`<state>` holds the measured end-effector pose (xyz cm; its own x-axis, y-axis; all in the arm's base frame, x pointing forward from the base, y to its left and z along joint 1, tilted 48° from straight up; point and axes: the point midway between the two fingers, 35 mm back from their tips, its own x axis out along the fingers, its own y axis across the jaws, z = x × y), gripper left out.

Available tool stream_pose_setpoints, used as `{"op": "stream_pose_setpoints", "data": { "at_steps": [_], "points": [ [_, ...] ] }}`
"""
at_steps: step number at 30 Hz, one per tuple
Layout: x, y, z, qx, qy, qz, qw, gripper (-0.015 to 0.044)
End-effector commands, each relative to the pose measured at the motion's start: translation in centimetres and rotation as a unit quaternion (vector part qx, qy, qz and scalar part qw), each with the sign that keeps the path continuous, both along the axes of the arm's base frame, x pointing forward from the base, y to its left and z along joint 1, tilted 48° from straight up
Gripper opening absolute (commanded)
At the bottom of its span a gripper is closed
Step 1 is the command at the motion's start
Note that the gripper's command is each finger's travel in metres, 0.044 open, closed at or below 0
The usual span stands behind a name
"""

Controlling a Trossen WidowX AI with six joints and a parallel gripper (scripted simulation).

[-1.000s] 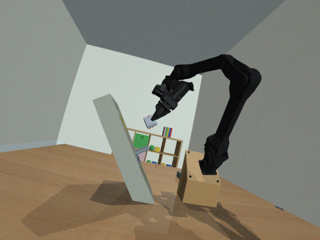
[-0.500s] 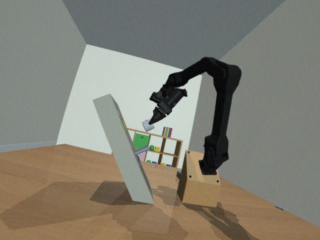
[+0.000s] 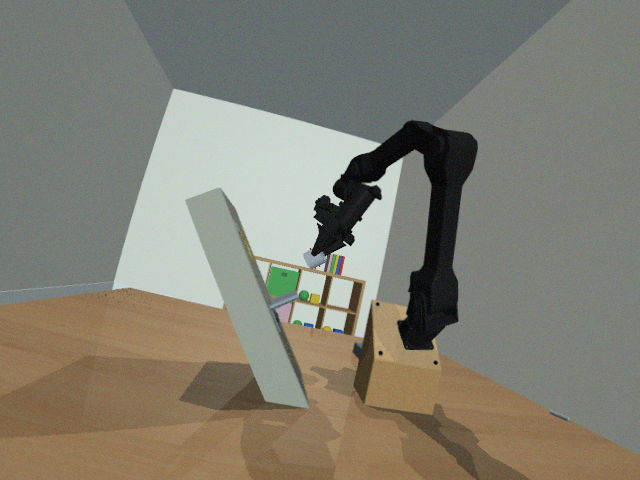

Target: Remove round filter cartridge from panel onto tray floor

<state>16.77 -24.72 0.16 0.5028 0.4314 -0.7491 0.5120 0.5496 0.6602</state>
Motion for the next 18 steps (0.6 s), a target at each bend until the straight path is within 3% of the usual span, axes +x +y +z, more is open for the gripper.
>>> {"op": "stream_pose_setpoints", "data": {
  "at_steps": [1, 10, 18],
  "points": [
    [-2.8, -2.1, -2.2, 0.005, 0.076, -0.074, 0.994, 0.0000],
    [-9.2, -5.2, -6.4, 0.018, 0.219, -0.233, 0.947, 0.0000],
    [-9.7, -5.4, -6.7, 0.019, 0.229, -0.246, 0.942, 0.0000]
  ]
}}
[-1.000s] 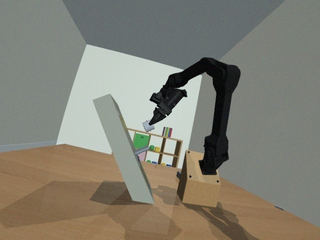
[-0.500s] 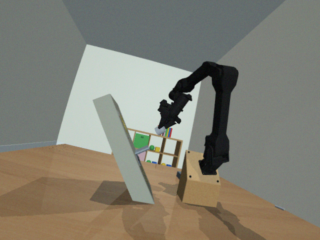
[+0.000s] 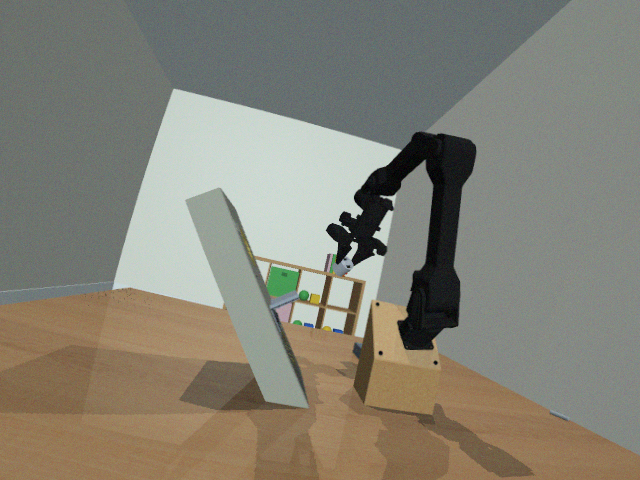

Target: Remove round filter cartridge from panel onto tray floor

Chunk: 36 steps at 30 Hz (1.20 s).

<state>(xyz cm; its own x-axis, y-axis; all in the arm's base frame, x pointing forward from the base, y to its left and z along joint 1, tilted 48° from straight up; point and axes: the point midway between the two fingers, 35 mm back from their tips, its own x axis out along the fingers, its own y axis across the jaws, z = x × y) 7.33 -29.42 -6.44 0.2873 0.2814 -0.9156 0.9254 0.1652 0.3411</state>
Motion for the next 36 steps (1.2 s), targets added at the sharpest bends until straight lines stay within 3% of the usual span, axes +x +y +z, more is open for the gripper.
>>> {"op": "stream_pose_setpoints", "data": {
  "at_steps": [1, 14, 29, 36],
  "points": [
    [-0.3, -0.7, -0.1, -0.007, 0.009, -0.009, 1.000, 0.0000],
    [-6.1, 1.6, -4.9, 0.002, 0.067, -0.076, 0.995, 0.0000],
    [-15.6, 9.6, -11.5, 0.031, 0.231, -0.222, 0.947, 0.0000],
    [-16.3, 10.7, -11.9, 0.035, 0.247, -0.234, 0.940, 0.0000]
  ]
}}
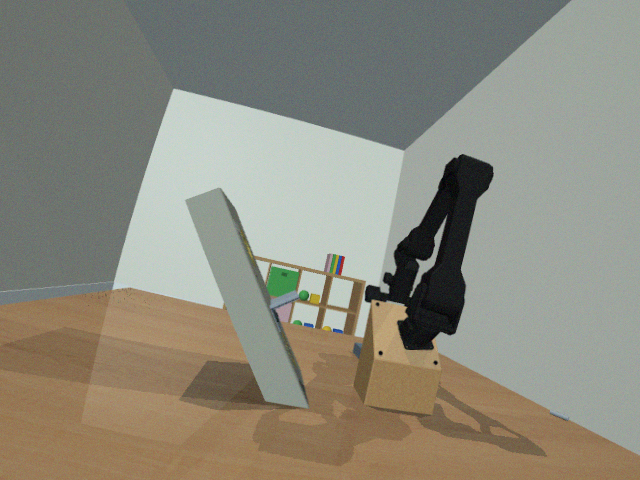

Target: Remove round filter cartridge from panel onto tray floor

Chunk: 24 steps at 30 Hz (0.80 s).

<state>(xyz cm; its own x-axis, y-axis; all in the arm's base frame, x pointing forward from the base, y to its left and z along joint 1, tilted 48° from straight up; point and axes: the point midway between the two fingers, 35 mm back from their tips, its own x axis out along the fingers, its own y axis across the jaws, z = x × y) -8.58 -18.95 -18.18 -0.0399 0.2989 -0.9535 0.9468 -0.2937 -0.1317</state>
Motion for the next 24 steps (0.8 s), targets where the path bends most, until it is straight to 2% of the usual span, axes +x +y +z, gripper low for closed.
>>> {"op": "stream_pose_setpoints", "data": {
  "at_steps": [1, 18, 24],
  "points": [
    [-0.4, 0.2, -0.2, -0.003, 0.013, -0.006, 1.000, 0.0000],
    [0.4, 5.1, -5.0, -0.002, 0.013, -0.006, 1.000, 0.0000],
    [0.5, 5.6, -5.4, -0.002, 0.013, -0.006, 1.000, 0.0000]
  ]
}}
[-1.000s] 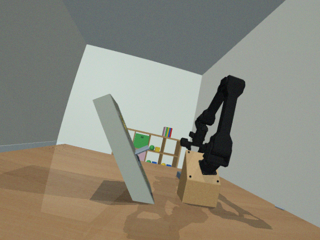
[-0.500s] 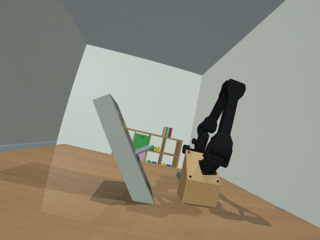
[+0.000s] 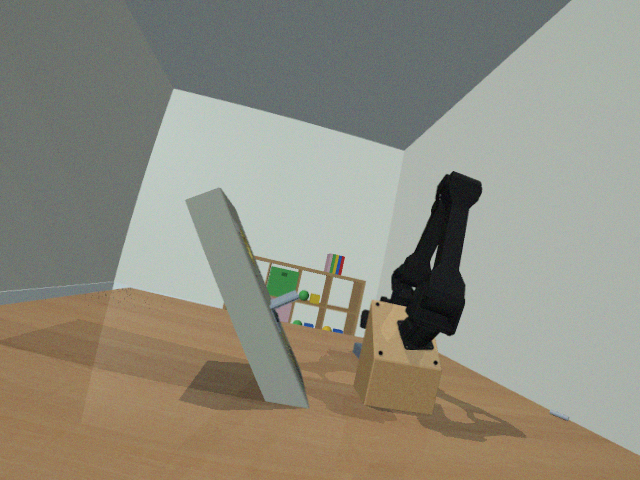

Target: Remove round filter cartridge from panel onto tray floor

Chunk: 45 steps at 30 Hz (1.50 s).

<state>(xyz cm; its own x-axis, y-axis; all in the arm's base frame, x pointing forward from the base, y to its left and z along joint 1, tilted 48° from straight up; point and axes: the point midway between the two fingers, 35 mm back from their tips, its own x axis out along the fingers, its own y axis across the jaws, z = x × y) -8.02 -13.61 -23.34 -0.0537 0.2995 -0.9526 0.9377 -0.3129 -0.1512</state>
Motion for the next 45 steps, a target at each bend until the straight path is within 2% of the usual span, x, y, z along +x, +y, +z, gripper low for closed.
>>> {"op": "stream_pose_setpoints", "data": {
  "at_steps": [1, 17, 22, 28, 45],
  "points": [
    [0.0, 0.0, 0.0, 0.000, 0.000, 0.000, 1.000, 0.0026],
    [0.0, 0.0, 0.0, 0.000, 0.000, 0.000, 1.000, 0.0440],
    [-0.2, -0.7, 0.5, 0.000, 0.000, 0.000, 1.000, 0.0440],
    [-0.8, -5.0, 4.9, 0.000, -0.001, 0.000, 1.000, 0.0440],
    [-0.8, -4.3, 4.0, 0.000, 0.002, 0.004, 1.000, 0.0440]
  ]
}}
